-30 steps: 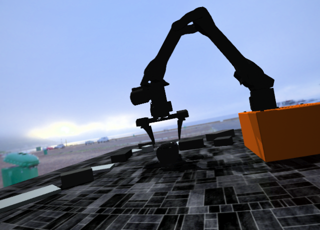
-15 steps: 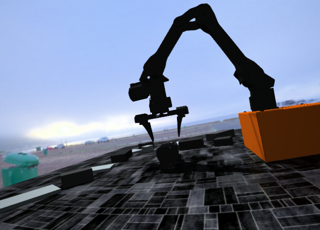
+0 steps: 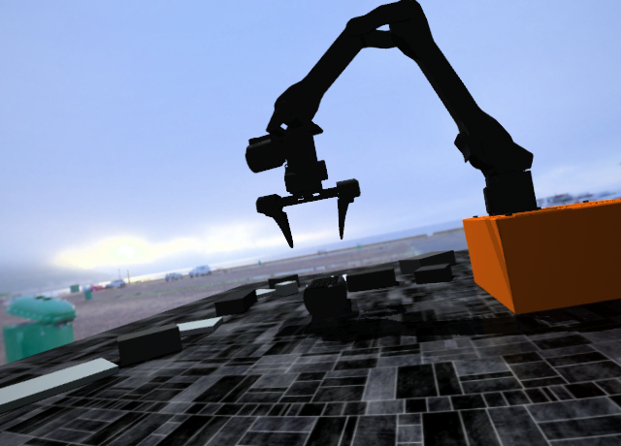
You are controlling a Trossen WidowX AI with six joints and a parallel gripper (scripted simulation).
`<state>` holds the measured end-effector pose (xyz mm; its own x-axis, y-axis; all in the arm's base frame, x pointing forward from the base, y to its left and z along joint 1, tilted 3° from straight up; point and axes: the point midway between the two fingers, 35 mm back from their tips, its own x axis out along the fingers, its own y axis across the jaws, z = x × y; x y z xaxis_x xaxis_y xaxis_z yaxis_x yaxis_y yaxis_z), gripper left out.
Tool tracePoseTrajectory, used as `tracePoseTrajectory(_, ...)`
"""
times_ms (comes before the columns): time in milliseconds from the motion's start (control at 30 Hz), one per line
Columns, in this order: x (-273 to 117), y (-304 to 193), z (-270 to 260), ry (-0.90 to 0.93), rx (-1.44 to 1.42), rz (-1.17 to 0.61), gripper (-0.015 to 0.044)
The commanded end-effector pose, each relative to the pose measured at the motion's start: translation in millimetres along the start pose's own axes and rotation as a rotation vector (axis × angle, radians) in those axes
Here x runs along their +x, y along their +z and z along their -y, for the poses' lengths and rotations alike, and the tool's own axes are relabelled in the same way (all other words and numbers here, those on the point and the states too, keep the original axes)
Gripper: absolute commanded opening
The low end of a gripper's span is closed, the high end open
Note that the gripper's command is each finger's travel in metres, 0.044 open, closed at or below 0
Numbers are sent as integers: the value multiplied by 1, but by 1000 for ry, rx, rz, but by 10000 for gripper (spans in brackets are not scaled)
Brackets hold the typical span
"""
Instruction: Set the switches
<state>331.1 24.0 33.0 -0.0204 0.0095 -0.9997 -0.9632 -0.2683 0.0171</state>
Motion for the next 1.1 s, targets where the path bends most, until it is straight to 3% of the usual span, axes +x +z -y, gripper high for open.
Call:
tracePoseTrajectory(0, -4, 0, -1, 2, -2, 0, 387)
tracePoseTrajectory(500, -4, 0, -1, 2, -2, 0, 0)
tracePoseTrajectory(900, -4, 0, -1, 2, -2, 0, 0)
tracePoseTrajectory(1067, -3, 0, -1, 4, 1, 1, 131)
